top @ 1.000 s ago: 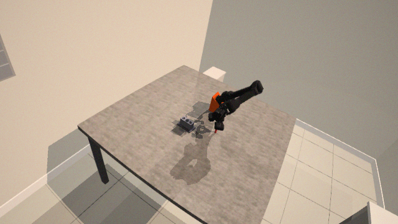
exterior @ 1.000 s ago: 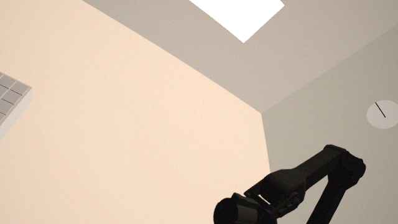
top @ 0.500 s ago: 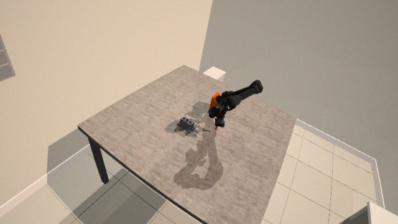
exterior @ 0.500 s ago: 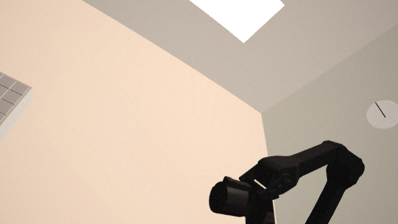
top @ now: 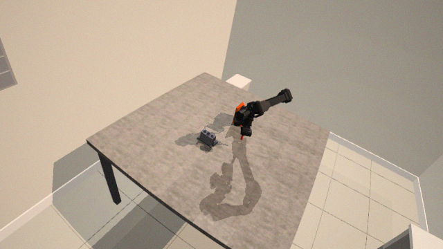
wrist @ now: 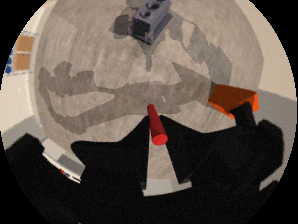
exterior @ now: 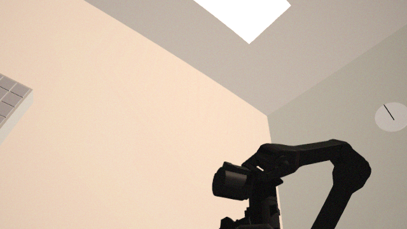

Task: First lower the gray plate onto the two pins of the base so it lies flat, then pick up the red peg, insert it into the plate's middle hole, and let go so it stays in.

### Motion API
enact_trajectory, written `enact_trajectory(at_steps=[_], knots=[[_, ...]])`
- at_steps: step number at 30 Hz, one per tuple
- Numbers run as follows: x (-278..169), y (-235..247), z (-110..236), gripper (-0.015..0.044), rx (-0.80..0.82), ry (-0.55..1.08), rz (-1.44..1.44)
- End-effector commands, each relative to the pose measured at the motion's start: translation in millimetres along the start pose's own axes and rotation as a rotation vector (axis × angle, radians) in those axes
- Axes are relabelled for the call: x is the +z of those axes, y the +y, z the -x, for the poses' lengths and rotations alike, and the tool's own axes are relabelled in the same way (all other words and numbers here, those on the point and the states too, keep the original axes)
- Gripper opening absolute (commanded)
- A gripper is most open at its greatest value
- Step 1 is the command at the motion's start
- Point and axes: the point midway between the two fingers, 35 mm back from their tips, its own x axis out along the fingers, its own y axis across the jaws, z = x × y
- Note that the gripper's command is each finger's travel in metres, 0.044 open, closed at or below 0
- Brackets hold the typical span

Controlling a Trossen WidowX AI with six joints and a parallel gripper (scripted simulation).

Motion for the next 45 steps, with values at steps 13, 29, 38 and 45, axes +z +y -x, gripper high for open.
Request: enact_trajectory(at_steps=[13, 29, 38, 45], knots=[[38.8, 9.6, 2.5, 0.0, -0.007, -0.004, -0.011], [86.7, 13.9, 5.6, 0.0, -0.007, -0.01, -0.009], [114.5, 13.3, 6.3, 0.0, -0.006, -0.012, -0.008], [136.8, 9.2, 6.6, 0.0, -0.005, -0.014, -0.012]])
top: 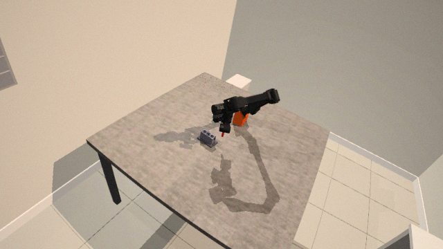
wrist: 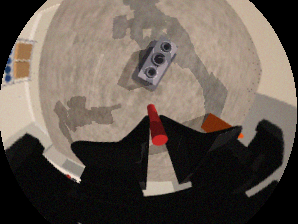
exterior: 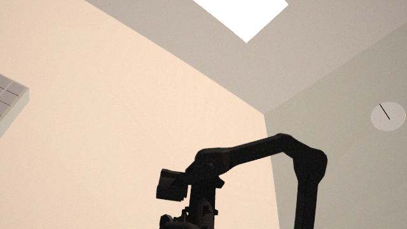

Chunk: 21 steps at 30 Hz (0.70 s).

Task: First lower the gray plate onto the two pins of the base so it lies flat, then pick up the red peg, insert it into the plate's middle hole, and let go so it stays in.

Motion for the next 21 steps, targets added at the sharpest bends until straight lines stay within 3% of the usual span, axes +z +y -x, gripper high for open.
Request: enact_trajectory(at_steps=[1, 21], knots=[[17.3, -1.8, 0.9, 0.0, 0.002, -0.007, 0.004], [77.1, -16.8, -4.3, 0.0, 0.004, -0.002, 0.011]])
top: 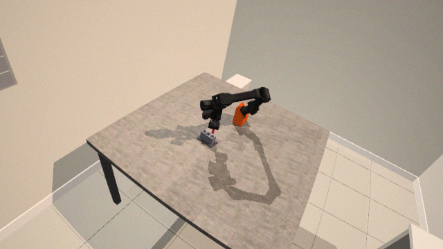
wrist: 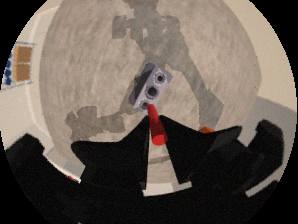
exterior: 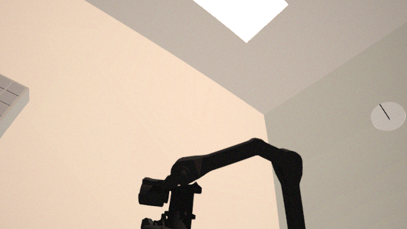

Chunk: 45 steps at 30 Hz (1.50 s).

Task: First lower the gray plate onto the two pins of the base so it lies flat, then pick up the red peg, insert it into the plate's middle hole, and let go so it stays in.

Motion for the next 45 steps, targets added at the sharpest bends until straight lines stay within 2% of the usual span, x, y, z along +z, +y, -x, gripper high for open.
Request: enact_trajectory(at_steps=[1, 45], knots=[[16.6, -3.9, -0.6, 0.0, 0.002, -0.001, 0.014], [25.0, -6.2, -1.5, 0.0, 0.003, 0.001, 0.019]])
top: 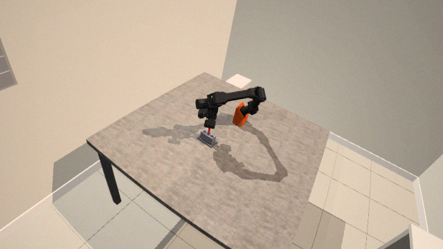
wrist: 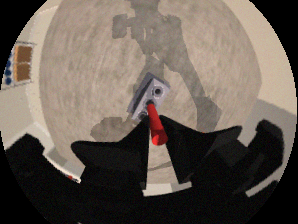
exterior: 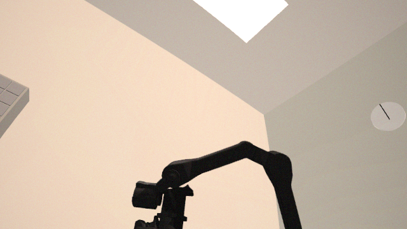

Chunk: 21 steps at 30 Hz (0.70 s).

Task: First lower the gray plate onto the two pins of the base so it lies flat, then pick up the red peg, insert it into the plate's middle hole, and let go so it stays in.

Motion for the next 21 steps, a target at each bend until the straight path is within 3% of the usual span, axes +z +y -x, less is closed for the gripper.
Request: enact_trajectory(at_steps=[1, 21], knots=[[-0.4, -0.8, 1.1, 0.0, -0.001, -0.005, 0.008], [-0.4, -0.8, 0.2, 0.0, 0.0, -0.001, 0.001]])
